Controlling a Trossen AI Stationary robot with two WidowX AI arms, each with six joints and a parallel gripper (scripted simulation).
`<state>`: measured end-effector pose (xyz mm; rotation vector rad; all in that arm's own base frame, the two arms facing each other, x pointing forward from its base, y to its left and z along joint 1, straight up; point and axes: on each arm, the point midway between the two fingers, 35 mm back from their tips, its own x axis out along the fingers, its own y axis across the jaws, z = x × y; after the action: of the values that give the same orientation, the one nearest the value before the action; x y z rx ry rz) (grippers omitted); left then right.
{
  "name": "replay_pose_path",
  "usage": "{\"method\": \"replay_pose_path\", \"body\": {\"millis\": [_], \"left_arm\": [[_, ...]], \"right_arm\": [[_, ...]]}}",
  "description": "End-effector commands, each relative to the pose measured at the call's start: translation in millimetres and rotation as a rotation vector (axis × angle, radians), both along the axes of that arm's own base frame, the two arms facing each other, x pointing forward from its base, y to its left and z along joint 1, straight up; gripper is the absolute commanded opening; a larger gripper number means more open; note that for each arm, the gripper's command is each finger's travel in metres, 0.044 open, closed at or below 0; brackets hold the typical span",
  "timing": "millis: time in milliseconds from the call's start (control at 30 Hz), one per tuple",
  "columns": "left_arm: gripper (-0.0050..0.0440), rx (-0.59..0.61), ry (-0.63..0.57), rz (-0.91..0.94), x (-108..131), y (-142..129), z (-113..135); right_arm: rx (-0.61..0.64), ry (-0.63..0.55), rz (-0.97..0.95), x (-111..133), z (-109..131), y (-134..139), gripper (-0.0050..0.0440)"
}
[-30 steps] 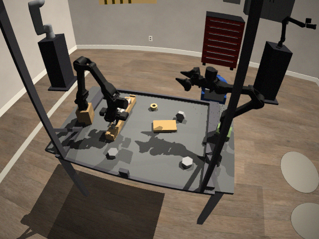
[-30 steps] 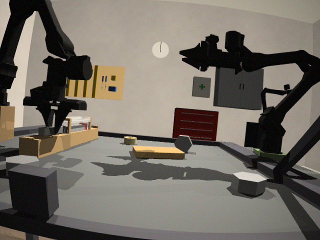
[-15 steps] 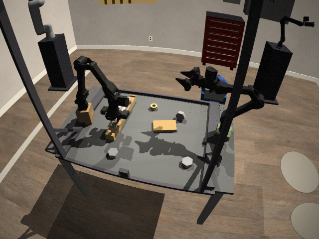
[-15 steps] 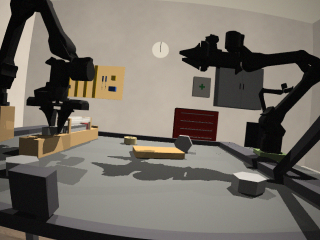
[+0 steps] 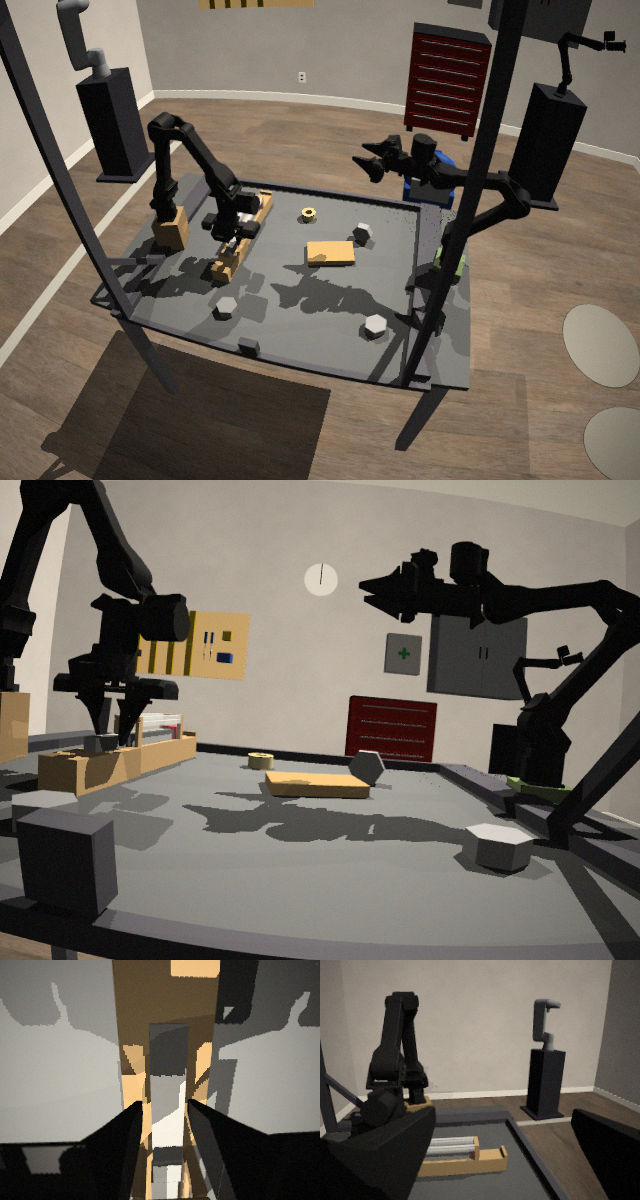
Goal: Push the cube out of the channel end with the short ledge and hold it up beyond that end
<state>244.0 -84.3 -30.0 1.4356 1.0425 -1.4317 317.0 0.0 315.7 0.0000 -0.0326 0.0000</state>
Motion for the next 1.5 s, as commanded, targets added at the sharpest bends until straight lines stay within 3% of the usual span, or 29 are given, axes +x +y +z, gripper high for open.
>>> {"method": "replay_pose_path", "body": {"millis": [0, 600, 733, 833, 867, 1067, 1467], "left_arm": [[0.0157, -0.006, -0.022, -0.005, 5, -1, 5], [0.0157, -0.007, -0.026, -0.005, 6, -2, 15], [0.0157, -0.009, -0.030, -0.005, 9, -3, 45], [0.0157, -0.008, -0.028, -0.005, 7, -2, 37], [0.0157, -0.008, -0.029, -0.005, 6, -2, 50], [0.0157, -0.011, -0.037, -0.005, 7, -2, 78], [0.0157, -0.010, -0.033, -0.005, 4, -1, 67]], "right_arm": [[0.000, -0.017, 0.000, -1, 7, 0, 0.0400], [0.000, -0.017, 0.000, -1, 7, 0, 0.0400], [0.000, -0.017, 0.000, -1, 7, 0, 0.0400], [0.000, -0.017, 0.000, -1, 7, 0, 0.0400], [0.000, -0.017, 0.000, -1, 7, 0, 0.0400], [0.000, -0.017, 0.000, -1, 7, 0, 0.0400], [0.000, -0.017, 0.000, -1, 7, 0, 0.0400]]}}
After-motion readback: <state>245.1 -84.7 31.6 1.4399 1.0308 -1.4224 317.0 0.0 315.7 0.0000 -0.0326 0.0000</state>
